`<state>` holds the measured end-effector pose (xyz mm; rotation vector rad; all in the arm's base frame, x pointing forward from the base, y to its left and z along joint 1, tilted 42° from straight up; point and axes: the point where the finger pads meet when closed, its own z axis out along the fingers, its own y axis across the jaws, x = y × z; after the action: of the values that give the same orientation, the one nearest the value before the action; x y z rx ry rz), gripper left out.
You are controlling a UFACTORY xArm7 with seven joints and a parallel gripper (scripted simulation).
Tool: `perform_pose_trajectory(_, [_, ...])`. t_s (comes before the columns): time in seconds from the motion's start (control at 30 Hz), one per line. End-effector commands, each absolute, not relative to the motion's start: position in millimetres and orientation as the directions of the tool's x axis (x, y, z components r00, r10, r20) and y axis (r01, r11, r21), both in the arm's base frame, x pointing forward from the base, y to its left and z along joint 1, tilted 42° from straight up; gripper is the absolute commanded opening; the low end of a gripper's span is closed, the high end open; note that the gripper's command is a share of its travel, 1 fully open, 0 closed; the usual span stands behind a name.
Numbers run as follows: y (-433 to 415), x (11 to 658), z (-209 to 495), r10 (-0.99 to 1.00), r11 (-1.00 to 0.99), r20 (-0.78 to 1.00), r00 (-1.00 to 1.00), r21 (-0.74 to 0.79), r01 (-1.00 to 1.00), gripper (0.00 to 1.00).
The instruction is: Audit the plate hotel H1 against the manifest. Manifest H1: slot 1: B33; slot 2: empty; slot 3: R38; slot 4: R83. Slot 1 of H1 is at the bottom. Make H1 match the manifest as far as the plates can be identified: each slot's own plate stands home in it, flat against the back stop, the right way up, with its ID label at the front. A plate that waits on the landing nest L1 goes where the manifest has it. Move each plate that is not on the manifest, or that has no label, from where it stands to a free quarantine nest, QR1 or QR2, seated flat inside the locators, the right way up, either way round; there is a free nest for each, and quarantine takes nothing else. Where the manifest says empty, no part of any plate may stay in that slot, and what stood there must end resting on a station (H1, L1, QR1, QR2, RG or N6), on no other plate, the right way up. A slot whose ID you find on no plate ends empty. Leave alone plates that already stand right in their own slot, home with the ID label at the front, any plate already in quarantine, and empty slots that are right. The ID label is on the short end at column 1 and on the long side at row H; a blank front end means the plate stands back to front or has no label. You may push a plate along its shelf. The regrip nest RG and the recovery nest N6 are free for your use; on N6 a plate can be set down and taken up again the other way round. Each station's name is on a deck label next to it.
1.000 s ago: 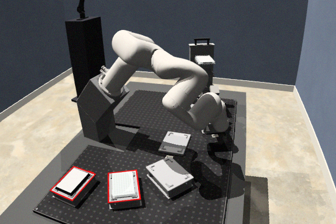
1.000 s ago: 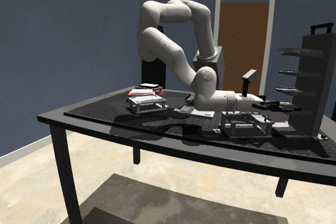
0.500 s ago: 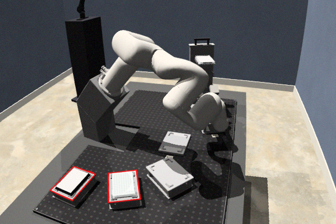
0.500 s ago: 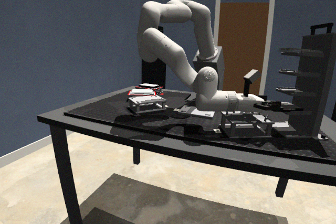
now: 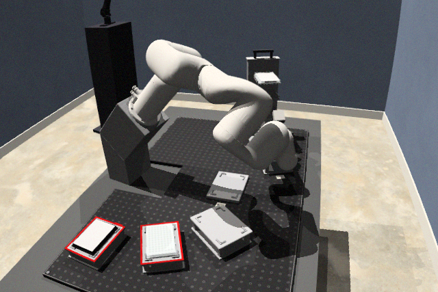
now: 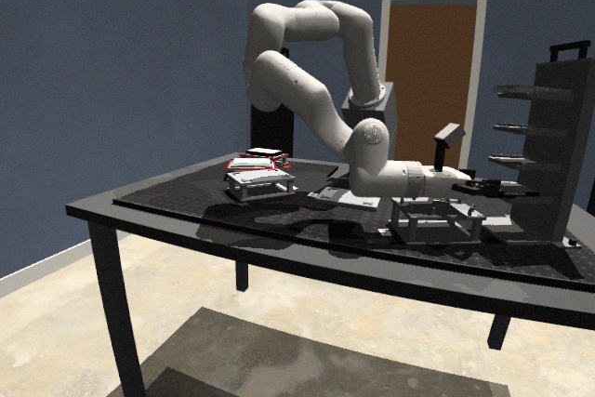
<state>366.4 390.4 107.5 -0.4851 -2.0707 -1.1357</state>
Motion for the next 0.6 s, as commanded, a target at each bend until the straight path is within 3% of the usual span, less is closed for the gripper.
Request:
perform_pose_trajectory(0.0, [393.1,364.7,107.8,-0.015,0.543,0.738,-0.675,0.573,0.614,0.00])
perform_pose_trajectory(0.57, [399.4,361.6,105.2,-0.015,0.543,0.738,-0.675,0.573,0.614,0.00])
